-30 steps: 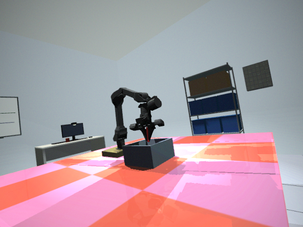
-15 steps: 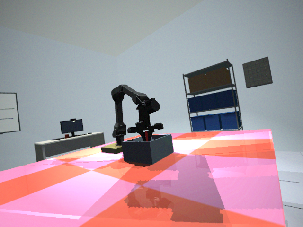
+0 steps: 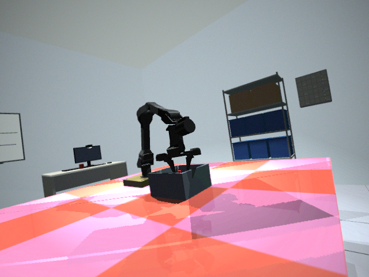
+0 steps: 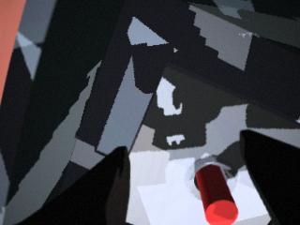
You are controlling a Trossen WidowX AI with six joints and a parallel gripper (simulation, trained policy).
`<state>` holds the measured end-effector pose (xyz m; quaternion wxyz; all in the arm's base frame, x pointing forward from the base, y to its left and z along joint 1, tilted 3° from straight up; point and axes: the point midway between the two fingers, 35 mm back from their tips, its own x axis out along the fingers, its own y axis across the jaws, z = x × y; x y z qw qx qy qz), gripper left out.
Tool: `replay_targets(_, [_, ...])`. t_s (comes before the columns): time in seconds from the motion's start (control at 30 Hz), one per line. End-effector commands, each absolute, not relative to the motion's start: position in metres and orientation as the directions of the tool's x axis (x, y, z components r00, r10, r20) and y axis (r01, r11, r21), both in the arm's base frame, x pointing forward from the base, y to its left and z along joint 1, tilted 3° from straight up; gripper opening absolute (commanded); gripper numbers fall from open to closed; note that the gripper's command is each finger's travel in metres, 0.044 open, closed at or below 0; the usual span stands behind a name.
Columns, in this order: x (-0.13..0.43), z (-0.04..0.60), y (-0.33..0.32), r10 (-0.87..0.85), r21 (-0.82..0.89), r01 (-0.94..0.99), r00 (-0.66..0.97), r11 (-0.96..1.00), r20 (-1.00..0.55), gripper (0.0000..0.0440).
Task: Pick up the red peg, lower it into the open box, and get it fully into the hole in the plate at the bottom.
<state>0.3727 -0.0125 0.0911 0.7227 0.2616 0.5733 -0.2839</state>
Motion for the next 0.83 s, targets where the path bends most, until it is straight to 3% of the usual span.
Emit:
replay_targets(0.0, [0.379,0.094,-0.011,-0.089,0.059,0.706,0.171,0.706,-0.981,0.0318])
replay_targets(0.17, [0.391,0.102,-0.007,-0.046,0.088,0.701,0.17,0.707,-0.984,0.044])
replay_targets(0.8, [0.432,0.141,0.024,0.077,0.227,0.623,0.258,0.748,-0.963,0.044])
